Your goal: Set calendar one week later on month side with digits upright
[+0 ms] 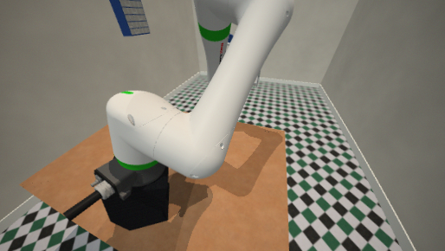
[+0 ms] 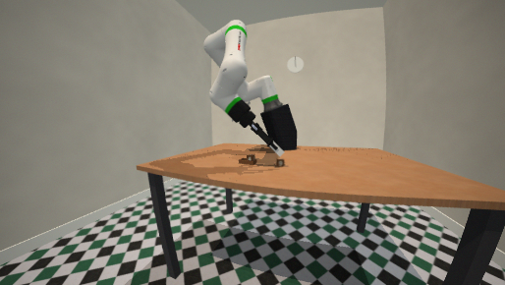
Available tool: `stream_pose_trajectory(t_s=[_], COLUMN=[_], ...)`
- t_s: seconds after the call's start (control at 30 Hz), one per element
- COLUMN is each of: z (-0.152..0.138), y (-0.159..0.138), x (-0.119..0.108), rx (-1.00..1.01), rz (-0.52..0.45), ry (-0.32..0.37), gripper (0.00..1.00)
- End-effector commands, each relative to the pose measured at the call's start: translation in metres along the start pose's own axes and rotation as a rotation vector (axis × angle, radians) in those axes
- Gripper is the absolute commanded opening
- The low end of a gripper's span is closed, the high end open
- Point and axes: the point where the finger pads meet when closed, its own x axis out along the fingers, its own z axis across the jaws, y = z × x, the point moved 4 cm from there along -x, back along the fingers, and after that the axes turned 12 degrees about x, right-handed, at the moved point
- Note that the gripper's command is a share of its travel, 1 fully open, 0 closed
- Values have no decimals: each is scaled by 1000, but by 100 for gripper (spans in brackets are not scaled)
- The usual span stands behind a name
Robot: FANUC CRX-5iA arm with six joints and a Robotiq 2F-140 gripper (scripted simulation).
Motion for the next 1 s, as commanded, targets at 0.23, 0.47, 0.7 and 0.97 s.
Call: stream_pose_trajectory(t_s=[0.23,0.47,0.7,0.97], z=[3,3,8,7], y=[-15,-17,-17,-33], x=[-15,-17,-15,-15], rx=[0,0,11,0], rz=[0,1,96,256], ry=[0,0,0,55], gripper=[41,41,41,41])
